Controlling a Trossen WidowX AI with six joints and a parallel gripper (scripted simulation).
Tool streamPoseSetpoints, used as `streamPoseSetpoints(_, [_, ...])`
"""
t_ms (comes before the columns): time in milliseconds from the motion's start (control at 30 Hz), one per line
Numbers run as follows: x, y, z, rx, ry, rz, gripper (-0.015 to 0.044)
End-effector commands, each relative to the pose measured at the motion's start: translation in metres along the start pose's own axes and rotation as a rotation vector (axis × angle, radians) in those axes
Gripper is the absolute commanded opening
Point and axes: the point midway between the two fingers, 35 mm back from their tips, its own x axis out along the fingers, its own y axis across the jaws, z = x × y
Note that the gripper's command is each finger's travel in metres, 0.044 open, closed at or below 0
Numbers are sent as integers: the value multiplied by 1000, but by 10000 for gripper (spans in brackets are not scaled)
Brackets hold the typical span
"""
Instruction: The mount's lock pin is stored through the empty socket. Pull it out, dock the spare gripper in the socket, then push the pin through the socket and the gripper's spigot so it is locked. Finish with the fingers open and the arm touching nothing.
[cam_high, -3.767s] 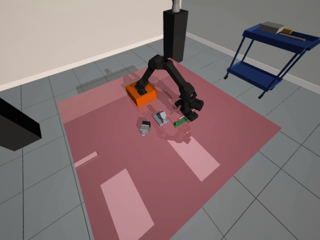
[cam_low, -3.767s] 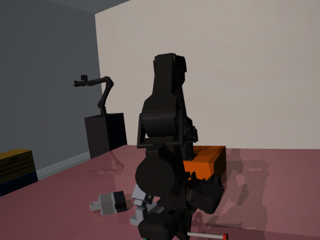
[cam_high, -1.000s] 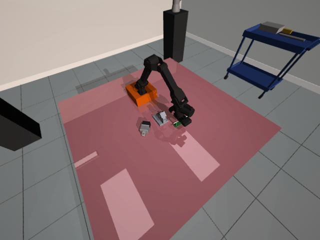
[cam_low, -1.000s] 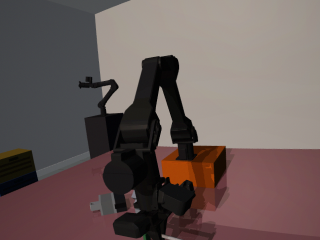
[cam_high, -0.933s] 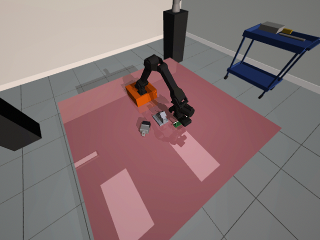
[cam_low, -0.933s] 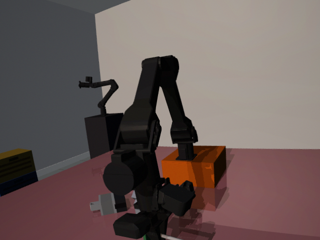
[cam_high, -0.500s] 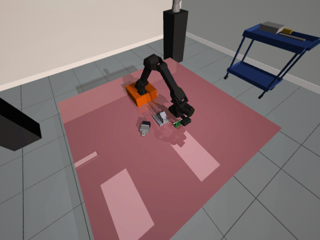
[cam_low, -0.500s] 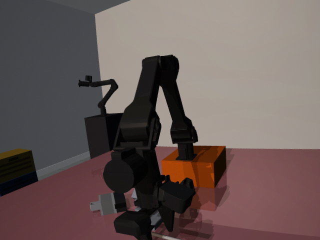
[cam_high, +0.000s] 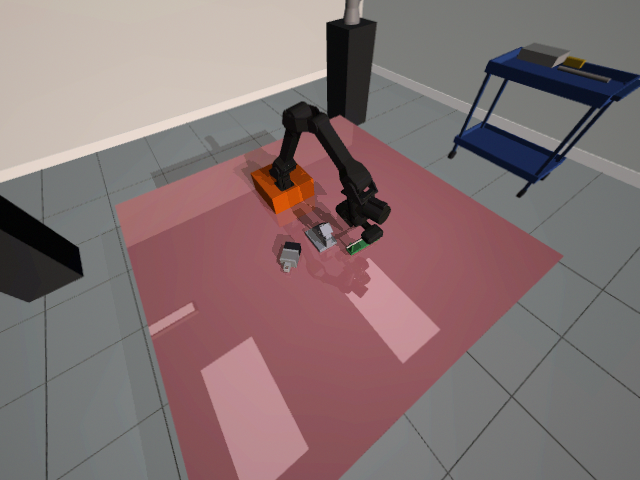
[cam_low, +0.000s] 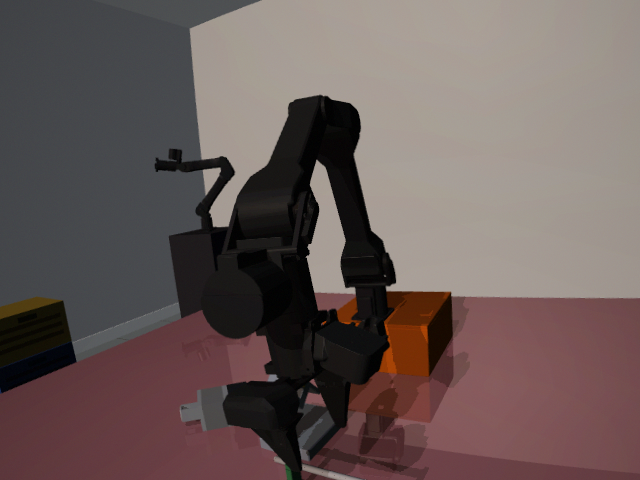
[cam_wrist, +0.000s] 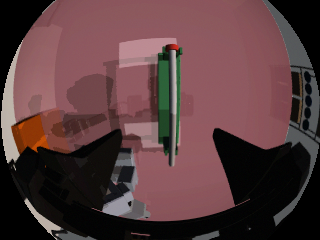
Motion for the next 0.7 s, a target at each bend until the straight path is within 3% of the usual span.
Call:
streamPoseSetpoints(0, [-10, -1, 2, 0, 0, -1, 440])
streamPoseSetpoints(667, [-57, 2, 7, 1, 3, 16, 440])
